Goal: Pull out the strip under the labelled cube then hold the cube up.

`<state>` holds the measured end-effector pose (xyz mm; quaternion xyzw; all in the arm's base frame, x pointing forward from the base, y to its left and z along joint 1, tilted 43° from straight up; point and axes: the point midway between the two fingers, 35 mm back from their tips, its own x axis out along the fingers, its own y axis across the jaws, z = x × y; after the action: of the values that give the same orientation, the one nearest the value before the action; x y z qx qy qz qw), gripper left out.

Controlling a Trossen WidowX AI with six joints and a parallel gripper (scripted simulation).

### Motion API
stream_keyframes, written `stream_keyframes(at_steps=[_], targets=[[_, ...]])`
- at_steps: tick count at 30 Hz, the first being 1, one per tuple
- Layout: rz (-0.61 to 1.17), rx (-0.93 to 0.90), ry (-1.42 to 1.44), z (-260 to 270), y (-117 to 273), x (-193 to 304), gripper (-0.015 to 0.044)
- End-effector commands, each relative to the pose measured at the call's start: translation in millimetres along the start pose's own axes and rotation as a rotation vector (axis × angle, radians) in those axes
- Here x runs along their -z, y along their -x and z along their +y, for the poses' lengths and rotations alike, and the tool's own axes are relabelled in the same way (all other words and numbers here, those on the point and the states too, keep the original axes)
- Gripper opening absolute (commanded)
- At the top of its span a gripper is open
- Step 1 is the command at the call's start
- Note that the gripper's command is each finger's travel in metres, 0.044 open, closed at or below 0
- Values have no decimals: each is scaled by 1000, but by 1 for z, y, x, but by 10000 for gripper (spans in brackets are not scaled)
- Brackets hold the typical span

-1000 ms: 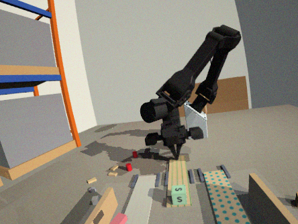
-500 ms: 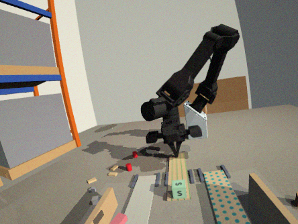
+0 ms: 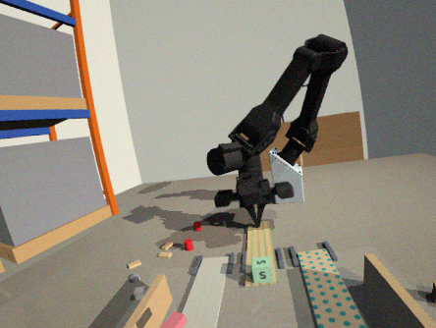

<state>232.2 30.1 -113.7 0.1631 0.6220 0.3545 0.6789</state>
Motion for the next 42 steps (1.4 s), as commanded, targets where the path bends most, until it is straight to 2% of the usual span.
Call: stream_keyframes(at_steps=[1, 36, 42], targets=[[35, -3, -11, 3, -5, 14, 0], [35, -3, -11, 3, -5, 14, 0], [35, 0, -11, 0, 42, 1, 0]])
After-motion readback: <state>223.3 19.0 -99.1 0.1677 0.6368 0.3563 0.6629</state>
